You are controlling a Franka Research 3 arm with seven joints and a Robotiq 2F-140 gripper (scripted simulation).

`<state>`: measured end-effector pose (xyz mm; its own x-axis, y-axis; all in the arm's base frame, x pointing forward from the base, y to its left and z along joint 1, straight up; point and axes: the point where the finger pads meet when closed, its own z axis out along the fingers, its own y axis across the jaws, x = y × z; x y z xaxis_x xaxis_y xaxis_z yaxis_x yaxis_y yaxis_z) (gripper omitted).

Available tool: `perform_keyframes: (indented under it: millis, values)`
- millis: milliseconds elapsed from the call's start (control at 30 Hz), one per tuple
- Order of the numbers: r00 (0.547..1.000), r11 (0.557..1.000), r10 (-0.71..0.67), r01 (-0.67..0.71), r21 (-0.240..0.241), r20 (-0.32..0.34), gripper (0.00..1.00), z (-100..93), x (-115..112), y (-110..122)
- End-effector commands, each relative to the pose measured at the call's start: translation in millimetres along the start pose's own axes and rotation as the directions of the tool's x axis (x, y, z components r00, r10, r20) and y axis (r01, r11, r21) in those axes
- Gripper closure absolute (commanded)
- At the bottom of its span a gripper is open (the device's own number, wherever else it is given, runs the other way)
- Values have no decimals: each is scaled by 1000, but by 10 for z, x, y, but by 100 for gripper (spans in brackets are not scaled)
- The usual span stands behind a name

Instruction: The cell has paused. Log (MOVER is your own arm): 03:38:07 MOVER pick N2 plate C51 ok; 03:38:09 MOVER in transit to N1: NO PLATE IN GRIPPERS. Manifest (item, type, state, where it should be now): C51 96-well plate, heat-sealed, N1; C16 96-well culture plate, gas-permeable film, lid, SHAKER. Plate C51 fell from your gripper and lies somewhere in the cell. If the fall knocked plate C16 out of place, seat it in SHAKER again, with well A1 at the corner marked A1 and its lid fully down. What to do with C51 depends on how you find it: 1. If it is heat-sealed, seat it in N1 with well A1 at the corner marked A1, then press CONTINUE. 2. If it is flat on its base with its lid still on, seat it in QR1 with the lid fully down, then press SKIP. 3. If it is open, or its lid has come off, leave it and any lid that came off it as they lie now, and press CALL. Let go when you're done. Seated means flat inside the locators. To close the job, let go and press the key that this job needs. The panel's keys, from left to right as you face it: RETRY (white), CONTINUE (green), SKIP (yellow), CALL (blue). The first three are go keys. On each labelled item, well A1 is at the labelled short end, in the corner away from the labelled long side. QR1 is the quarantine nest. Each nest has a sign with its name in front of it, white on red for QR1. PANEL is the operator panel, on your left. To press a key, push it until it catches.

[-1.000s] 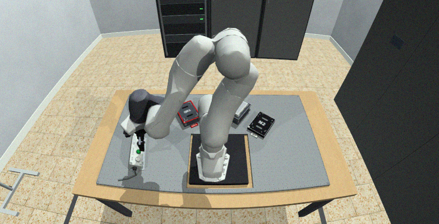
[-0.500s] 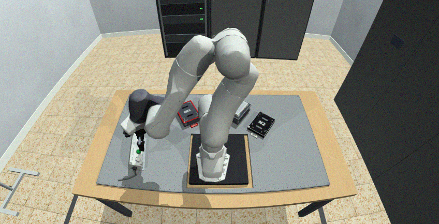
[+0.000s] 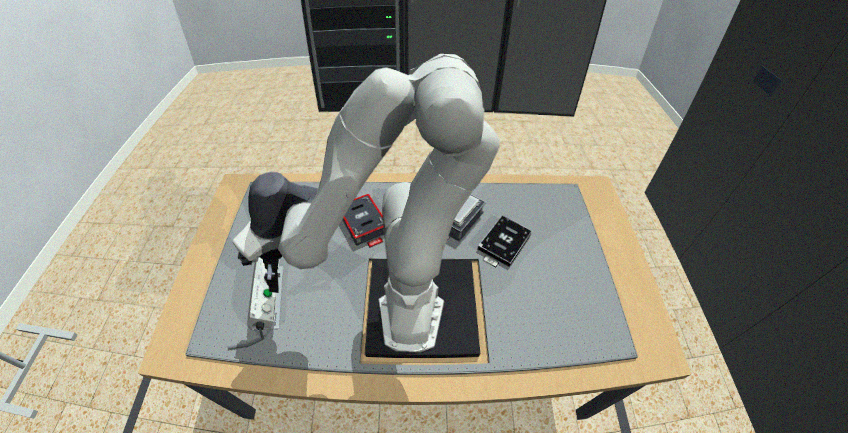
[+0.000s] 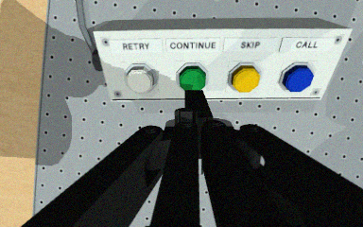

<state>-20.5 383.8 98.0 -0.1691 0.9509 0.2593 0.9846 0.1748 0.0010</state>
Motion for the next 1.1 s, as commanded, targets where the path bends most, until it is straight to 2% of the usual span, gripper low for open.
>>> perform_keyframes:
  millis: [0, 567, 1067]
  values:
    - [1000, 1000, -2, 2, 1, -2, 90, 3, 7, -3]
    - [1000, 1000, -2, 2, 1, -2, 90, 25, 13, -3]
    - [1000, 1000, -2, 2, 1, -2, 90, 126, 41, -3]
